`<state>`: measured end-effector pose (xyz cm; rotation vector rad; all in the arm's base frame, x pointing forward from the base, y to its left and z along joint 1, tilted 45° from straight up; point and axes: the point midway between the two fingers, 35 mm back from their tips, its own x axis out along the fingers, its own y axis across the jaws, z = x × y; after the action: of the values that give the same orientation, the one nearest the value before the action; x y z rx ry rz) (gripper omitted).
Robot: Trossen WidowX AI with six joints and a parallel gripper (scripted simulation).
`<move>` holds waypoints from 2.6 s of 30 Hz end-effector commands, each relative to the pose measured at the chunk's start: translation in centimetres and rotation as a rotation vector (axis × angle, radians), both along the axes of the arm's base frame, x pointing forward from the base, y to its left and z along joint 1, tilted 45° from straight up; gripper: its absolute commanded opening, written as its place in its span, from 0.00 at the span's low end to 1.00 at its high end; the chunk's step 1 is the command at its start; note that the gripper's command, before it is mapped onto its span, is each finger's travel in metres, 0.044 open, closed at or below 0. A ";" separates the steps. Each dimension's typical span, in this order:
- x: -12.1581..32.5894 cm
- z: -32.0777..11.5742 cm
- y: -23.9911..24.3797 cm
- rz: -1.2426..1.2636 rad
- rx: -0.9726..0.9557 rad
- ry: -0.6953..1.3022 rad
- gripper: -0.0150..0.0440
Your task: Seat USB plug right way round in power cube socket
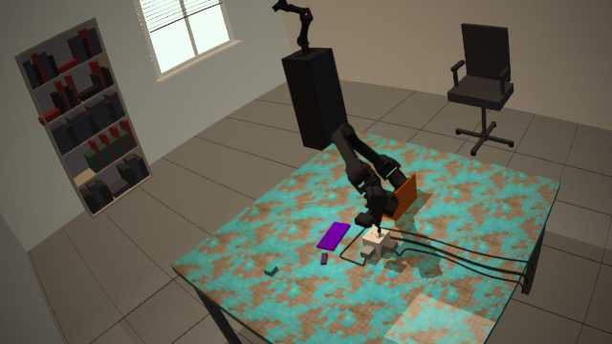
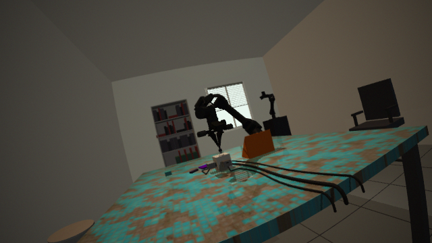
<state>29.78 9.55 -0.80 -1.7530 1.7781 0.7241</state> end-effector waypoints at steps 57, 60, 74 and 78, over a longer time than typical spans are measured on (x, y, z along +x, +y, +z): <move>0.0 -0.5 -0.6 0.010 -0.005 0.007 0.25; 0.0 -0.5 -0.6 0.010 -0.005 0.007 0.25; 0.0 -0.6 -0.8 0.010 -0.005 0.007 0.25; 0.0 -0.7 -0.8 0.010 -0.005 0.007 0.25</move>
<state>29.76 8.85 -1.41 -1.7599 1.7783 0.7300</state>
